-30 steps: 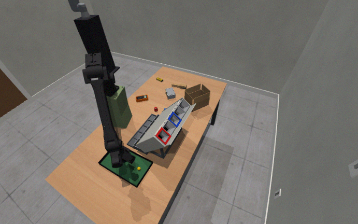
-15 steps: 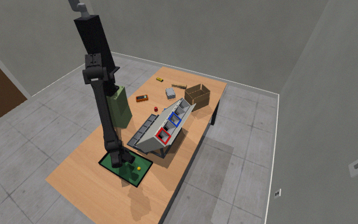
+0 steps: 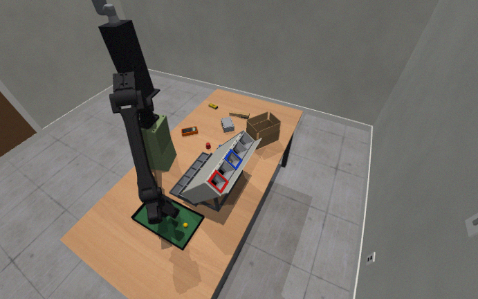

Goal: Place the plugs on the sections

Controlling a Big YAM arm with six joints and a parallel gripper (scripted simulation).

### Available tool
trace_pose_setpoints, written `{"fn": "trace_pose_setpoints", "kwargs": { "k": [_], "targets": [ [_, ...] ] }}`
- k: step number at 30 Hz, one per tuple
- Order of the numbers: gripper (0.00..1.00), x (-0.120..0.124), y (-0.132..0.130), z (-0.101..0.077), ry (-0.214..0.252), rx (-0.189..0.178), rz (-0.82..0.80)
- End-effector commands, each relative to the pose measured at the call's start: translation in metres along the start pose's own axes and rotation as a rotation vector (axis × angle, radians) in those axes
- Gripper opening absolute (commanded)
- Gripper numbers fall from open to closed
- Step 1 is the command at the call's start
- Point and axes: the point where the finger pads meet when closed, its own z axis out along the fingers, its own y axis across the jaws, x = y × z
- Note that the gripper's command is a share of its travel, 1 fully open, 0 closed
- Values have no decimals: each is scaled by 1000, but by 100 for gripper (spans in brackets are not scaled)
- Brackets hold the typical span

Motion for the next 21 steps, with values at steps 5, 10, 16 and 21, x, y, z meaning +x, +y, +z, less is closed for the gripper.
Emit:
{"fn": "trace_pose_setpoints", "kwargs": {
  "k": [5,10,16,21],
  "targets": [
    [0,37,-1,-21,3,0,7],
    [0,58,2,-38,4,0,7],
    [0,61,23,-48,-14,8,7],
    [0,48,70,-58,-59,28,6]
  ]
}}
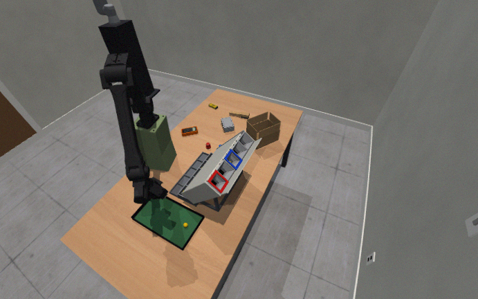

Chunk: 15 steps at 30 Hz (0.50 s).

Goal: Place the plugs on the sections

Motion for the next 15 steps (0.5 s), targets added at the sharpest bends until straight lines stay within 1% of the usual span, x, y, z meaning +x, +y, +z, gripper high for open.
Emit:
{"fn": "trace_pose_setpoints", "kwargs": {
  "k": [1,8,10,15],
  "targets": [
    [0,-22,35,-7,-35,25,-16],
    [0,-39,102,-20,-98,53,-17],
    [0,-39,102,-20,-98,53,-17],
    [0,-46,142,-32,-135,68,-32]
  ]
}}
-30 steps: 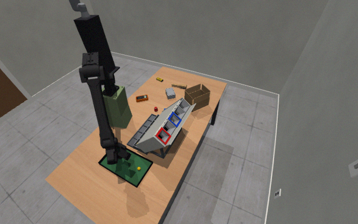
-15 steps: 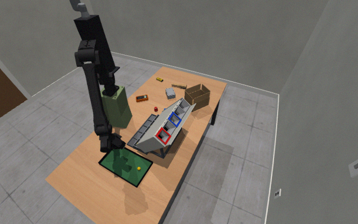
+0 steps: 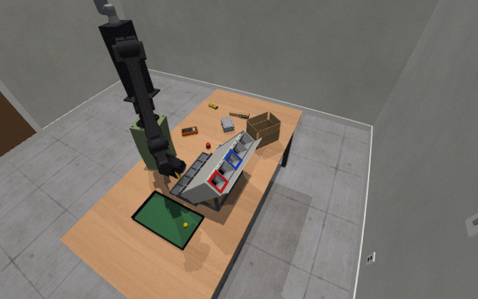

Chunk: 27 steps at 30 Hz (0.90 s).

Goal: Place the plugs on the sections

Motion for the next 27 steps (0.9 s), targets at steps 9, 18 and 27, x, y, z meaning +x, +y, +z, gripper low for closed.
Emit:
{"fn": "trace_pose_setpoints", "kwargs": {
  "k": [9,18,27],
  "targets": [
    [0,-30,87,-31,-95,51,-4],
    [0,-47,142,-50,-151,79,-11],
    [0,-70,212,-74,-225,116,-19]
  ]
}}
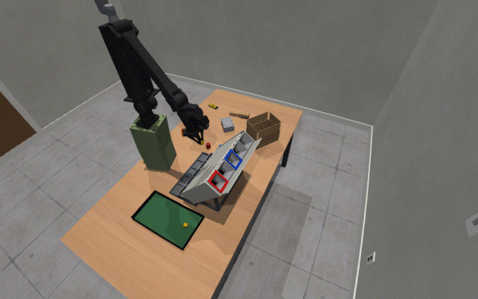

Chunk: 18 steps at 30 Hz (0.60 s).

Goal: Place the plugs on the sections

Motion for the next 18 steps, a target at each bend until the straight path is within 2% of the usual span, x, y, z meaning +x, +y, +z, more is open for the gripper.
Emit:
{"fn": "trace_pose_setpoints", "kwargs": {
  "k": [1,18],
  "targets": [
    [0,-14,17,-8,-29,5,61],
    [0,-46,75,-32,-94,38,78]
  ]
}}
